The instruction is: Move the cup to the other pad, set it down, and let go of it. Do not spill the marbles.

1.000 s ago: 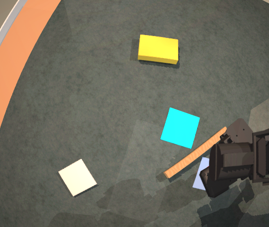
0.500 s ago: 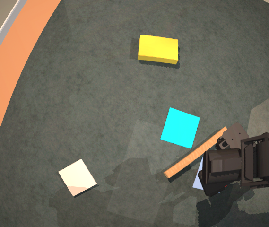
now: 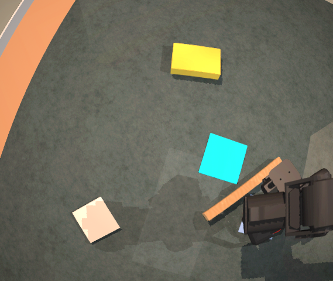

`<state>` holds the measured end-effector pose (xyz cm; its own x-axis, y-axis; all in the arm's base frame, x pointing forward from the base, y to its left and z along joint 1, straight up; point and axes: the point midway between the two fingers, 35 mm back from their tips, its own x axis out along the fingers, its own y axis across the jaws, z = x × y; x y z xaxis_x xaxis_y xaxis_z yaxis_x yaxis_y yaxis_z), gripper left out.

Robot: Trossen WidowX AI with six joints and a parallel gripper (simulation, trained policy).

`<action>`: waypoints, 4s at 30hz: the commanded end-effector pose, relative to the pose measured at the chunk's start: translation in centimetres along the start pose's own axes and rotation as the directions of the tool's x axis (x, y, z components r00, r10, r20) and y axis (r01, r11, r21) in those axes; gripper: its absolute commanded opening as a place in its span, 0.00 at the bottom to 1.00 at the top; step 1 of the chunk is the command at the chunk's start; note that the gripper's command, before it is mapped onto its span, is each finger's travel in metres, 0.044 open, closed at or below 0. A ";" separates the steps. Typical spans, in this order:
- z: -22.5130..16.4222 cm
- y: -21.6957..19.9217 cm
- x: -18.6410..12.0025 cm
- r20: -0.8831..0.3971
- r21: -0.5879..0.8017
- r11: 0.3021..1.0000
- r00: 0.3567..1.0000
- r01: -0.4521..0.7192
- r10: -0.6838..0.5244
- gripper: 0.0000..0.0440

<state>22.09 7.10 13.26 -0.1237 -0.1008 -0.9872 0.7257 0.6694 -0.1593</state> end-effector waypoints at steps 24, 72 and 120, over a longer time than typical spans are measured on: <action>-0.5 0.3 7.6 0.000 -0.189 0.980 0.998 0.060 -0.061 0.19; 8.4 2.5 -1.2 0.150 -0.007 0.969 0.958 -0.246 0.244 0.00; 14.9 2.5 4.2 0.246 0.115 0.926 0.913 -0.361 0.325 0.35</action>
<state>33.84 -2.68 8.35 0.2829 -0.0686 -0.9567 0.7995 0.5679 0.1957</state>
